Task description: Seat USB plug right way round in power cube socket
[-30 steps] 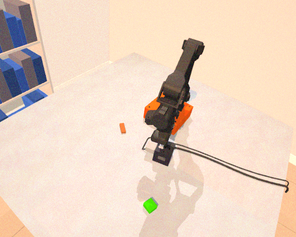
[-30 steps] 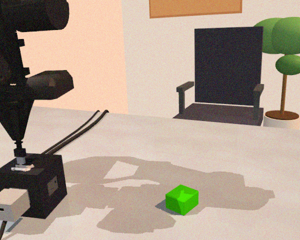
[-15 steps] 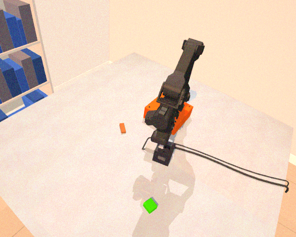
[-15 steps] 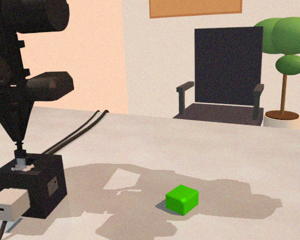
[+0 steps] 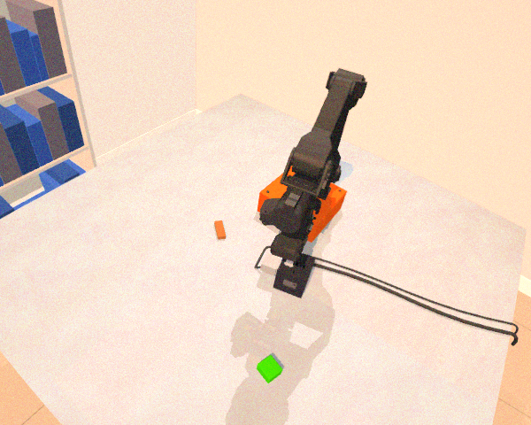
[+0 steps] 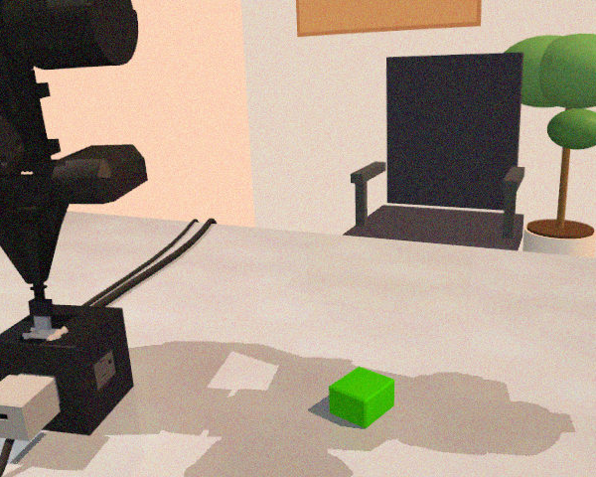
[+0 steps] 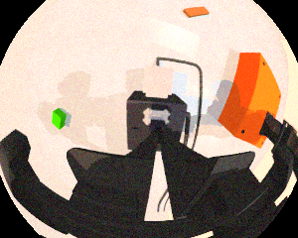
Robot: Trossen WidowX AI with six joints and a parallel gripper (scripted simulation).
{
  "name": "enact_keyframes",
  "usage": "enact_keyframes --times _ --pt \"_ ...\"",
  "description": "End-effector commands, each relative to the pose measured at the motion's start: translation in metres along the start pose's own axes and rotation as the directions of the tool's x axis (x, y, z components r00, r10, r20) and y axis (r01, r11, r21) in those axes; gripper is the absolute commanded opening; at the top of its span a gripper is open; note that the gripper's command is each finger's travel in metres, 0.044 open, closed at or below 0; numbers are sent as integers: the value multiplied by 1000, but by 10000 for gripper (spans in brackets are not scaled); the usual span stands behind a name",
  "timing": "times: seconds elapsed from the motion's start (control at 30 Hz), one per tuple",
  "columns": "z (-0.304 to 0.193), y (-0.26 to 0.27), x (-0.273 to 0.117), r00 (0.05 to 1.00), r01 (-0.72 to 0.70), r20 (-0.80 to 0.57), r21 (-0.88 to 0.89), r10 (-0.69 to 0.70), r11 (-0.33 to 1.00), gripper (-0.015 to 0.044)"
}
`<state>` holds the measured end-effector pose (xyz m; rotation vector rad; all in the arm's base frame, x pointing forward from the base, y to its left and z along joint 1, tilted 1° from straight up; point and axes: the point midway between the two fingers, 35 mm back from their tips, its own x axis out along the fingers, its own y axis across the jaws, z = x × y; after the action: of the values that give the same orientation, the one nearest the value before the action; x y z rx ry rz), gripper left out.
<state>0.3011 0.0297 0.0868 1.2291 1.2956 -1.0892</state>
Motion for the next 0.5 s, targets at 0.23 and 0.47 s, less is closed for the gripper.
enact_keyframes --times 0.23,0.47 --pt "0 0 2 1000 -1 -5 -5 1 1000 0" --pt "0 0 3 1000 -1 -5 -5 1 1000 0"
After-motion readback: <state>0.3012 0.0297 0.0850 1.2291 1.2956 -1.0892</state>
